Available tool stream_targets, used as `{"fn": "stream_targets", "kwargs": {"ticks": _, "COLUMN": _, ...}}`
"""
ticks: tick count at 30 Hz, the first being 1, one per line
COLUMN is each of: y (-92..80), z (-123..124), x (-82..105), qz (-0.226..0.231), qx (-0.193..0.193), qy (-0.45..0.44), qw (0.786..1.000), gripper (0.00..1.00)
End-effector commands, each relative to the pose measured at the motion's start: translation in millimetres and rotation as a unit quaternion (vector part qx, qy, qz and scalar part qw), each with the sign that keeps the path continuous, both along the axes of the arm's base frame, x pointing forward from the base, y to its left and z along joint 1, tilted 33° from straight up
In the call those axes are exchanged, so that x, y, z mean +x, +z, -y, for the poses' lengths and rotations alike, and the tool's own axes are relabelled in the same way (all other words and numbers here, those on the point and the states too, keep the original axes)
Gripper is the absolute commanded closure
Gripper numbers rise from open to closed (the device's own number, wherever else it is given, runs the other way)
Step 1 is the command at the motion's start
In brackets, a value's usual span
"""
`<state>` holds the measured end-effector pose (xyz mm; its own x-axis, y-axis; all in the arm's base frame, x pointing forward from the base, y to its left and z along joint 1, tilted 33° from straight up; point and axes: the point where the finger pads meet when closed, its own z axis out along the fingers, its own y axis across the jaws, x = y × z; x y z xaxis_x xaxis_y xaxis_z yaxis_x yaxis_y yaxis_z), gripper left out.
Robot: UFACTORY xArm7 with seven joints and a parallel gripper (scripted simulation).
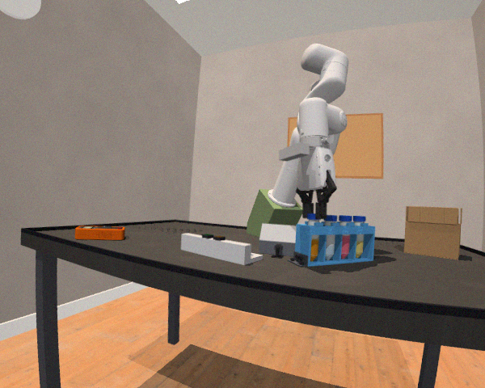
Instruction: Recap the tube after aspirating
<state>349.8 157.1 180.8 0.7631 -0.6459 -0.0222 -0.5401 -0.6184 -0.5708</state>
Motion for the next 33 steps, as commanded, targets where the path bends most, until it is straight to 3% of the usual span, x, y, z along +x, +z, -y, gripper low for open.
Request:
{"fn": "stream_targets", "kwargs": {"ticks": 1, "y": 1.6, "z": 0.1, "x": 1.0, "qz": -0.063, "qx": 0.032, "qy": -0.12, "qw": 0.99, "gripper": 0.54}}
{"fn": "stream_targets", "kwargs": {"ticks": 14, "y": 1.6, "z": 0.1, "x": 1.0, "qz": -0.079, "qx": 0.044, "qy": -0.149, "qw": 0.985, "gripper": 0.54}}
{"fn": "stream_targets", "kwargs": {"ticks": 15, "y": 1.6, "z": 0.1, "x": 1.0, "qz": -0.079, "qx": 0.044, "qy": -0.149, "qw": 0.985, "gripper": 1.0}}
{"fn": "stream_targets", "kwargs": {"ticks": 27, "y": 1.6, "z": 0.1, "x": 1.0, "qz": -0.079, "qx": 0.044, "qy": -0.149, "qw": 0.985, "gripper": 1.0}}
{"fn": "stream_targets", "kwargs": {"ticks": 33, "y": 1.7, "z": 0.1, "x": 1.0, "qz": -0.036, "qx": 0.008, "qy": -0.067, "qw": 0.997, "gripper": 1.0}}
